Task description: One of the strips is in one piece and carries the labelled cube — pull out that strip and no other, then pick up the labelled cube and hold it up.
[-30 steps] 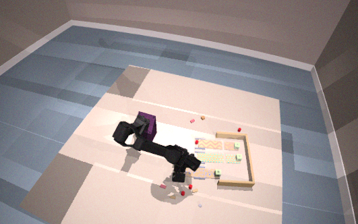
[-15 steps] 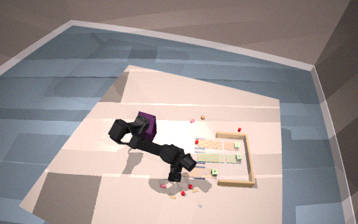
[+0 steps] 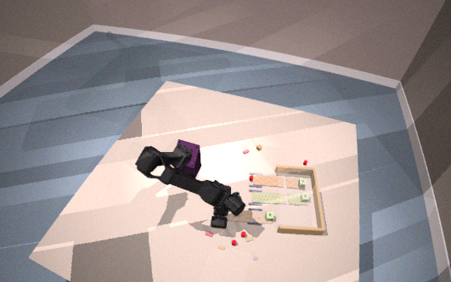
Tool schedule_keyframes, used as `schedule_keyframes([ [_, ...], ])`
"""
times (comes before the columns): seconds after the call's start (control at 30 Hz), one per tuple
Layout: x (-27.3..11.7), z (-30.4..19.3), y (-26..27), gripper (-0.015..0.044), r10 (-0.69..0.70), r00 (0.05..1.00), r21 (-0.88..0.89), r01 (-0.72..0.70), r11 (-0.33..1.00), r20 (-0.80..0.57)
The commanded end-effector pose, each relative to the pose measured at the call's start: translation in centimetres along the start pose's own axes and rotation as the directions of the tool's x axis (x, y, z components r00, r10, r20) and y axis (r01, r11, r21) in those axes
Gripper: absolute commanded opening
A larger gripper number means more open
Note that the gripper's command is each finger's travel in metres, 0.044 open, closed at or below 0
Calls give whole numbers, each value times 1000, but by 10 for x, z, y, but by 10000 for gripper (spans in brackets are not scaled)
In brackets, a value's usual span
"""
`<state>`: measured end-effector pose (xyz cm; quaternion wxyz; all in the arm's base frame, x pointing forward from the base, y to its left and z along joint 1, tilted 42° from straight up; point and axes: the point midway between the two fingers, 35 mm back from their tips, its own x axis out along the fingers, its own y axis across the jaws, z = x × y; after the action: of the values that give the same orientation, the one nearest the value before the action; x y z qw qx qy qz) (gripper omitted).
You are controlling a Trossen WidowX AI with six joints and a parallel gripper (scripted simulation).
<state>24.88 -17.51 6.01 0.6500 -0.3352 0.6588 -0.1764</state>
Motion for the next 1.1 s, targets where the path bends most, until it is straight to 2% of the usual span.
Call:
schedule_keyframes([
  [0.0,6,-17,2,0,8,999,-1,-8,1000,-38],
  [1.03,6,-18,2,0,8,999,-1,-8,1000,-38],
  [1.07,-2,-7,0,0,2,1000,2,-1,1000,-6],
])
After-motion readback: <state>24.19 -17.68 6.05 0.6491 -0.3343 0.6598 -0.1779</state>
